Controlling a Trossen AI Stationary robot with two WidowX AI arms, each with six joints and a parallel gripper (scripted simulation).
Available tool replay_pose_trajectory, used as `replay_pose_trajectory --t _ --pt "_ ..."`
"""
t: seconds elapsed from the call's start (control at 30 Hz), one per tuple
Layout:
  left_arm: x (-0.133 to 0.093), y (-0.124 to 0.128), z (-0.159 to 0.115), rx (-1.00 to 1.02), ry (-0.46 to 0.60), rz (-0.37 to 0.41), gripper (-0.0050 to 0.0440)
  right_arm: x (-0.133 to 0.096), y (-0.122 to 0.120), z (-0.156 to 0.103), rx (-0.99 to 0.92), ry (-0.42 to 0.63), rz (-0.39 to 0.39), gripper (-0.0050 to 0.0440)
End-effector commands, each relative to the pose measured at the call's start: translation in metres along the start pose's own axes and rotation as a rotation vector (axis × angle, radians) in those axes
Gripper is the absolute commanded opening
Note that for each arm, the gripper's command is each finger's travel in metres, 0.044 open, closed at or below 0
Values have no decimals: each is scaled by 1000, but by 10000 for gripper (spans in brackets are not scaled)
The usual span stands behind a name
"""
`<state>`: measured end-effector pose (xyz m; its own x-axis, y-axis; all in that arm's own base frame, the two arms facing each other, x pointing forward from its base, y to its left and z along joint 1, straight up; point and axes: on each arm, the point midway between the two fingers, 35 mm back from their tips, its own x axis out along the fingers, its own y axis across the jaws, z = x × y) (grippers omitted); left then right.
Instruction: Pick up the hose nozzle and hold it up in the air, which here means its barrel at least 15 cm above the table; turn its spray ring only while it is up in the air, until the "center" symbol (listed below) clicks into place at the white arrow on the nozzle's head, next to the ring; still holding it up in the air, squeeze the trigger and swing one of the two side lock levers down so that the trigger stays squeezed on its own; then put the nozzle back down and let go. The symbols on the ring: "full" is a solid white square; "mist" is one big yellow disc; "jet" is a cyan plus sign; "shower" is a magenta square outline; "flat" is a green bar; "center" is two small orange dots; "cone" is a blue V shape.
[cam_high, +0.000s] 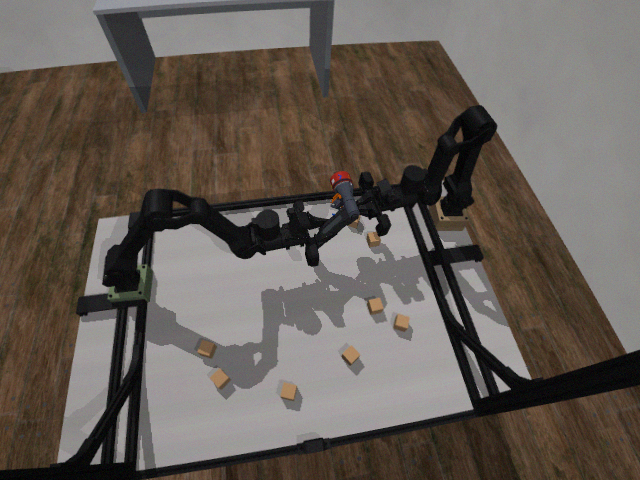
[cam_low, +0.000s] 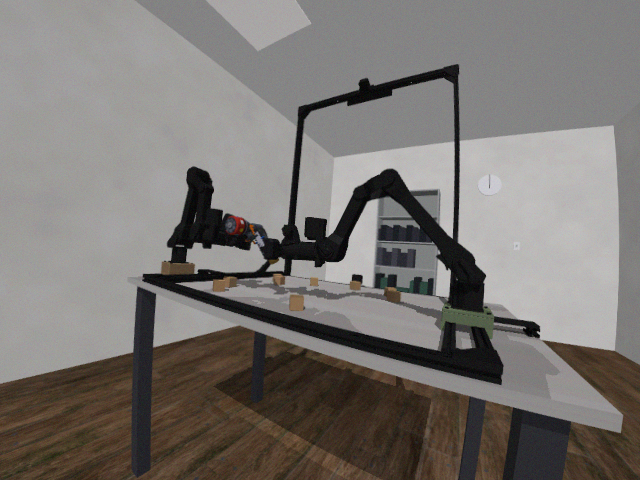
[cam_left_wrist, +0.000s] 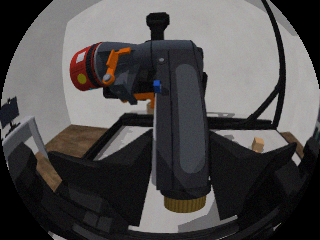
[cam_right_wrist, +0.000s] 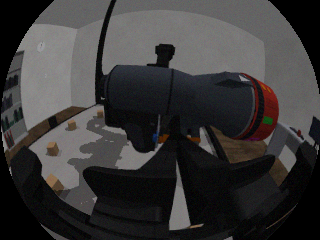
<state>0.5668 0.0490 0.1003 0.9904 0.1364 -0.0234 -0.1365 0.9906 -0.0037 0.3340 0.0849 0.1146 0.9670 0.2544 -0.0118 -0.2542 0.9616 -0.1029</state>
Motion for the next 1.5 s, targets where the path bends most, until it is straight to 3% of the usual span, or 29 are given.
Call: replay_pose_trajectory --t 0.0,1.47 --pt "1 0 7 4 -23 2 0 0 -1 0 -4 0 -2 0" --pt "1 0 7 4 -23 2 0 0 -1 0 -4 0 -2 0"
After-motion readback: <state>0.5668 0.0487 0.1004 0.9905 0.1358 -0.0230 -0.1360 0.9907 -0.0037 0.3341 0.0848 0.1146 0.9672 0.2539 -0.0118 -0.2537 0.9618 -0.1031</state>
